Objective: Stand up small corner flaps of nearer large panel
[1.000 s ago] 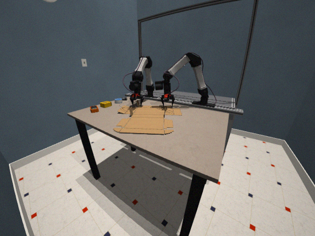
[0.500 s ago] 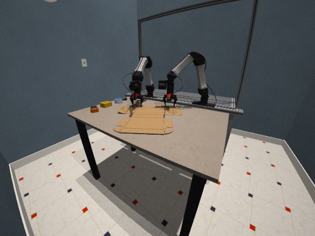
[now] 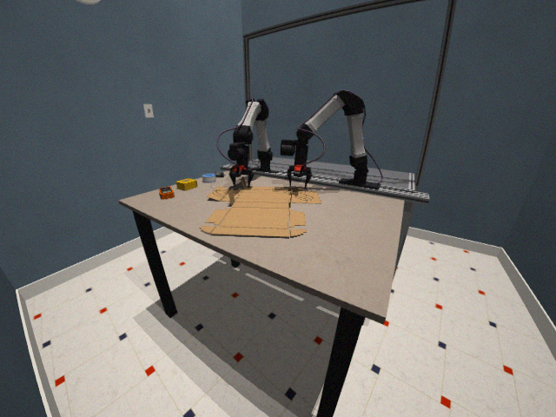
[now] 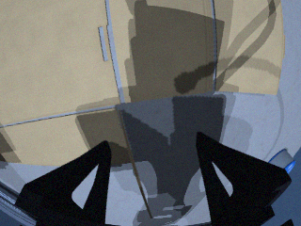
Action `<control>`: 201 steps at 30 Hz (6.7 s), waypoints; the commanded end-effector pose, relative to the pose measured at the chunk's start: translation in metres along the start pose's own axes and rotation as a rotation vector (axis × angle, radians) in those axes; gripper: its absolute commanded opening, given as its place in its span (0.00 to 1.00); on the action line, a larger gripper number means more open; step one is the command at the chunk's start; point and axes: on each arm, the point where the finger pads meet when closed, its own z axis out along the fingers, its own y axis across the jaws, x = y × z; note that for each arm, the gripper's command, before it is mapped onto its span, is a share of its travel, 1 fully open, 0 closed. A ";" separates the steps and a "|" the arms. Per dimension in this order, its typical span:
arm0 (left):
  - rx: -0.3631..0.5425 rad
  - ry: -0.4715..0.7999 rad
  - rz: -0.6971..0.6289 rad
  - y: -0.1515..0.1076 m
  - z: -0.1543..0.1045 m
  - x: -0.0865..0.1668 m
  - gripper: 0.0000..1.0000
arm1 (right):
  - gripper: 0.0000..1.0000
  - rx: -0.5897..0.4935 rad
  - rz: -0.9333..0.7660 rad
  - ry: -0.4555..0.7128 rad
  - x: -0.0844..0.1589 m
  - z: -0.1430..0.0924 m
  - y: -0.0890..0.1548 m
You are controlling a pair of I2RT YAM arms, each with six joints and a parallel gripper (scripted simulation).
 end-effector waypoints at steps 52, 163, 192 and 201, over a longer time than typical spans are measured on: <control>0.106 0.001 0.005 -0.038 -0.013 0.002 0.76 | 0.76 0.034 0.021 -0.030 -0.006 0.004 -0.006; 0.114 -0.007 0.009 -0.107 -0.018 0.001 0.48 | 0.76 0.034 0.021 -0.030 -0.006 0.004 -0.006; 0.048 -0.001 0.014 -0.069 -0.045 0.003 0.48 | 0.76 0.034 0.021 -0.030 -0.006 0.004 -0.006; 0.057 -0.002 0.009 -0.061 -0.052 0.000 0.48 | 0.76 0.034 0.021 -0.030 -0.006 0.004 -0.006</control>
